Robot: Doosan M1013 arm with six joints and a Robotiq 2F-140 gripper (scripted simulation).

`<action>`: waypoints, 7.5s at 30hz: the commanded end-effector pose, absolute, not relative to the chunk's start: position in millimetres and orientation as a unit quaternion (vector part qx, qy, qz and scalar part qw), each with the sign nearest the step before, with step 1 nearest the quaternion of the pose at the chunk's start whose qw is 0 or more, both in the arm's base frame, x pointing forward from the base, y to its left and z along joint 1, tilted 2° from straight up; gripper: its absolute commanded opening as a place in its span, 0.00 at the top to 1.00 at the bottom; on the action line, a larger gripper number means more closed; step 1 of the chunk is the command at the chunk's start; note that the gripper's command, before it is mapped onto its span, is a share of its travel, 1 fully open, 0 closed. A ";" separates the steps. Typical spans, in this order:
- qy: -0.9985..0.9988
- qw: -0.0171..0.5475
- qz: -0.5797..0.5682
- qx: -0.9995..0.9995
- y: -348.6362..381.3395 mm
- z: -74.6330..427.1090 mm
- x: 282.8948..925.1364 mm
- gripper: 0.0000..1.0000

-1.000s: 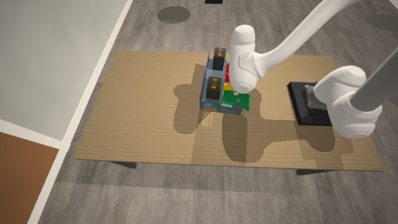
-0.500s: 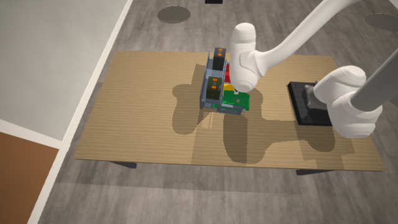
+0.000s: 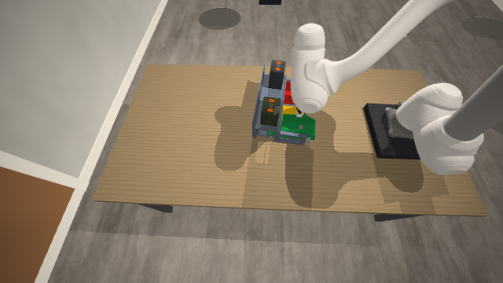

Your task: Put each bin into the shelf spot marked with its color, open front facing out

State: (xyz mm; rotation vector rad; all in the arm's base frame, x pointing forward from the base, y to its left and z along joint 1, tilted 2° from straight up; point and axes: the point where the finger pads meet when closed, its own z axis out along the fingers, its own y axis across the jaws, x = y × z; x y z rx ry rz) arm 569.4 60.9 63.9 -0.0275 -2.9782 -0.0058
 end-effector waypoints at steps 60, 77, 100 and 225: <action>-0.997 0.081 -0.002 -0.009 60.8 135.5 571.7 0.85; -0.997 0.081 -0.002 -0.009 60.8 135.9 571.7 0.90; -0.997 0.081 -0.002 -0.009 60.8 135.9 571.7 0.90; -0.700 0.012 0.011 -0.713 111.3 50.4 442.8 0.90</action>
